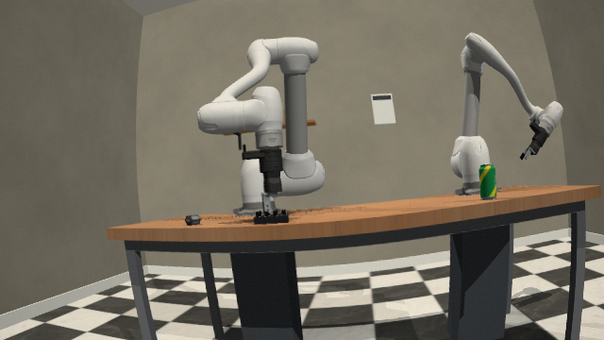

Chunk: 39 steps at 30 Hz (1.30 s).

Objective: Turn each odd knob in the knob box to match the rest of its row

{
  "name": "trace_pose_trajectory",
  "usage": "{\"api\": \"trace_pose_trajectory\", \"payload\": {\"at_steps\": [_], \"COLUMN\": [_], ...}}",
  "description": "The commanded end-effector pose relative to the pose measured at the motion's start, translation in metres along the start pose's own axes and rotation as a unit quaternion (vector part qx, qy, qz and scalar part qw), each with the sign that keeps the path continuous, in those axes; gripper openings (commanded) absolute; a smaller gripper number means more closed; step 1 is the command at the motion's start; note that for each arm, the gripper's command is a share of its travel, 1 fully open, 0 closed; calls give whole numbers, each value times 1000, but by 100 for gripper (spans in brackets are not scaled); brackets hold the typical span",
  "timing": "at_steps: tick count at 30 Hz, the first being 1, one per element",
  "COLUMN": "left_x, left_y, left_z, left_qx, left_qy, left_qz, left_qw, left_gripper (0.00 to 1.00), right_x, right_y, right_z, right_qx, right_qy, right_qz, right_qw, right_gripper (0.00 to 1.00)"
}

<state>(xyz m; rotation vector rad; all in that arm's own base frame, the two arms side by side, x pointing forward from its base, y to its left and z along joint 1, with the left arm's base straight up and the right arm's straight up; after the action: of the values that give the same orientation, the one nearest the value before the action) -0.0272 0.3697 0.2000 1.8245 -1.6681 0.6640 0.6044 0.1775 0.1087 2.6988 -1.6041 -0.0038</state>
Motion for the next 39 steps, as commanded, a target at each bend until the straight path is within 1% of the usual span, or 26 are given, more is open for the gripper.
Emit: {"api": "trace_pose_trajectory", "payload": {"at_steps": [1,3,5,10,15,20,22,29,37,39], "left_x": [3,3,3,3,3,3,3,3,3,3], "left_y": [0,0,0,0,0,0,0,0,0,0], "left_z": [2,2,2,2,2,2,2,2,2,2], "left_qx": [3,3,3,3,3,3,3,3,3,3], "left_qy": [4,4,4,4,4,4,4,4,4,4], "left_qz": [2,2,2,2,2,2,2,2,2,2], "left_qw": [1000,1000,1000,1000,1000,1000,1000,1000,1000,1000], "left_gripper": [100,100,100,100,100,100,100,100,100,100], "right_x": [1,1,1,1,1,1,1,1,1,1], "right_y": [2,2,2,2,2,2,2,2,2,2], "right_z": [1,1,1,1,1,1,1,1,1,1], "right_qx": [3,3,3,3,3,3,3,3,3,3], "right_qy": [2,1,1,1,1,1,1,2,2,2], "right_qz": [-46,-69,-69,-130,-194,-259,-259,-348,-438,-438], "right_qw": [999,998,998,992,981,966,966,938,899,899], "right_gripper": [30,30,30,30,30,30,30,30,30,30]}}
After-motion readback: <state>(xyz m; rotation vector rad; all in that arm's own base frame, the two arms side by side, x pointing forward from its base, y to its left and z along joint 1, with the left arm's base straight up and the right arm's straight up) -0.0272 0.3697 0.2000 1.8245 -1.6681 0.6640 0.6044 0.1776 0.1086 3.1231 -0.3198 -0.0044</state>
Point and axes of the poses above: on each arm, the point where the finger pads meet when closed, its own z axis out along the fingers, its own y axis across the jaws, x = y × z, the point moved 6 cm from there along -z, back along the fingers, and after that the axes turned 3 degrees about -z, right-handed, at the moved point
